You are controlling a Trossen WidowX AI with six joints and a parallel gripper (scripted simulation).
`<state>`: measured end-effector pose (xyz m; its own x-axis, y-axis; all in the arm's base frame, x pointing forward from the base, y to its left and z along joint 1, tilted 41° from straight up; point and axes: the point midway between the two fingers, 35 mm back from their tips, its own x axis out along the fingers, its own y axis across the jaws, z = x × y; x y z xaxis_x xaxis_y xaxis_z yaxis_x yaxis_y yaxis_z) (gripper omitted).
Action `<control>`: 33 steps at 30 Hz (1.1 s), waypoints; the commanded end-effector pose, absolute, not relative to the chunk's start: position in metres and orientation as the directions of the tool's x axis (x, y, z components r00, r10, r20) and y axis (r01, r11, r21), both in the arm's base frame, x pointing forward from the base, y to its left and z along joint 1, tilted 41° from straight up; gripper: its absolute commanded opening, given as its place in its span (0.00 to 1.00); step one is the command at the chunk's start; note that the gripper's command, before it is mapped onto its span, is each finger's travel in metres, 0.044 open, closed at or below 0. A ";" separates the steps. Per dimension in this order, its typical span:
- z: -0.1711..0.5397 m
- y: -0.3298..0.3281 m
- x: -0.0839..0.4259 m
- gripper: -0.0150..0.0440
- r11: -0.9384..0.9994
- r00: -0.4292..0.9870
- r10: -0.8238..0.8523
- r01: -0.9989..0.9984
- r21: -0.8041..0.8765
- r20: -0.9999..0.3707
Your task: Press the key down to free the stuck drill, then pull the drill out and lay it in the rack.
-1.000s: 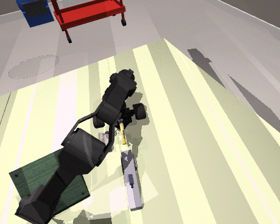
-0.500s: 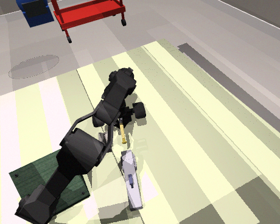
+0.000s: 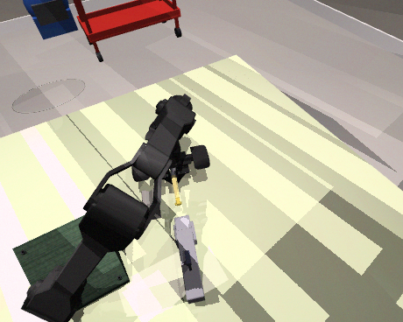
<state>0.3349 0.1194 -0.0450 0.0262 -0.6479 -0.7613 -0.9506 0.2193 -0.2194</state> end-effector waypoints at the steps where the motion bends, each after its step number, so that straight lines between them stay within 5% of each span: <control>1: -0.042 0.122 0.335 0.25 0.225 0.026 -0.646 -0.949 -0.223 -0.763; 33: -0.037 0.131 0.328 0.25 0.225 0.025 -0.645 -0.949 -0.222 -0.764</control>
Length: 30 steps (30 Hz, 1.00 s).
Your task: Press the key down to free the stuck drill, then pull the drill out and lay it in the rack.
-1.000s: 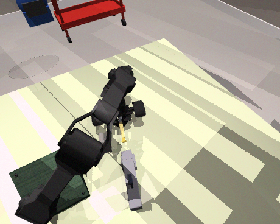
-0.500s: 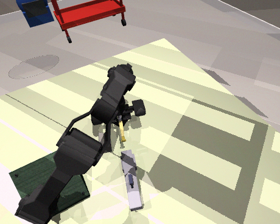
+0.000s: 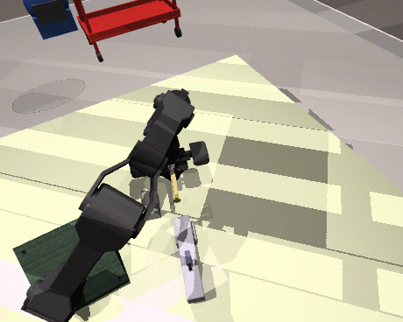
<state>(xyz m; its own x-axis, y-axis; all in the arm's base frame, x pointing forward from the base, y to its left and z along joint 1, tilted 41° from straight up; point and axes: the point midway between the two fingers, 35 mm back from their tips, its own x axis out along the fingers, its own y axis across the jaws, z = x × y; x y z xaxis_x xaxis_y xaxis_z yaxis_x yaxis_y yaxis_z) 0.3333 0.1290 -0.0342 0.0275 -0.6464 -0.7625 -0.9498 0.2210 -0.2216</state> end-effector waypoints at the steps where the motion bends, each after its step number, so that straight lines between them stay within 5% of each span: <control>1: -0.038 0.132 0.326 0.25 0.225 0.025 -0.645 -0.949 -0.222 -0.764; 30: -0.054 0.148 0.289 0.25 0.226 0.024 -0.644 -0.949 -0.219 -0.765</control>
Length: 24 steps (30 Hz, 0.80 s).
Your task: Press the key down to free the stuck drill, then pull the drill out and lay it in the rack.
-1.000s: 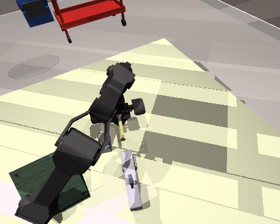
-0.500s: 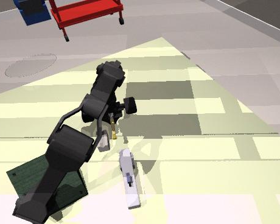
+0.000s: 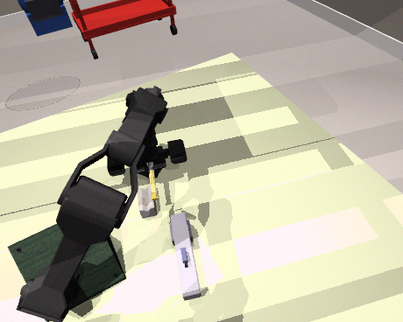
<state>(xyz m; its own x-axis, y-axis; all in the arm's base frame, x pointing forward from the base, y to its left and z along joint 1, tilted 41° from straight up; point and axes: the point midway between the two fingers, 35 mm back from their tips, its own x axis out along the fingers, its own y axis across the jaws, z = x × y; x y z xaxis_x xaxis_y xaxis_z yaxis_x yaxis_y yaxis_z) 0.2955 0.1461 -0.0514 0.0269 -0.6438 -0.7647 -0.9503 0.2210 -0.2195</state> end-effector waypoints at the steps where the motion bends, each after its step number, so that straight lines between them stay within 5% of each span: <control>1: -0.055 0.148 0.288 0.25 0.226 0.024 -0.644 -0.949 -0.219 -0.765; 24: -0.073 0.146 0.270 0.25 0.226 0.023 -0.643 -0.949 -0.219 -0.765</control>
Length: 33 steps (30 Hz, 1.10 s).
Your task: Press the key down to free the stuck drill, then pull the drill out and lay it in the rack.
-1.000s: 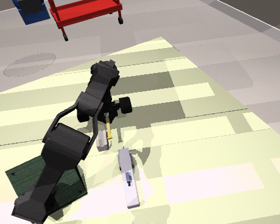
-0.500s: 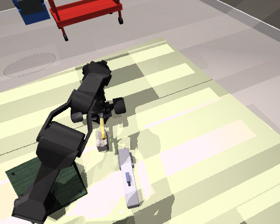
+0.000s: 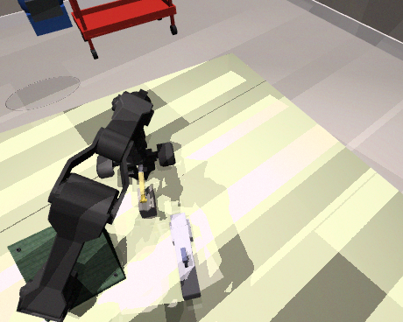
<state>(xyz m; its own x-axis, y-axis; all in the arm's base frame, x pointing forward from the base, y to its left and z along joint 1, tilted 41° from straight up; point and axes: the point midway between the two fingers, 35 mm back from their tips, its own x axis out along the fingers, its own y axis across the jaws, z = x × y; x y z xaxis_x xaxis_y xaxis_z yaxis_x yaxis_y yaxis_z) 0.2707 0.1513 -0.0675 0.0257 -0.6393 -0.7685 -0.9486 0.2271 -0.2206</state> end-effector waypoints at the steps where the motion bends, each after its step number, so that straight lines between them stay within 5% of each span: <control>1: -0.074 0.145 0.270 0.25 0.226 0.023 -0.643 -0.949 -0.219 -0.765; 33: -0.100 0.124 0.271 0.25 0.225 0.024 -0.644 -0.949 -0.219 -0.764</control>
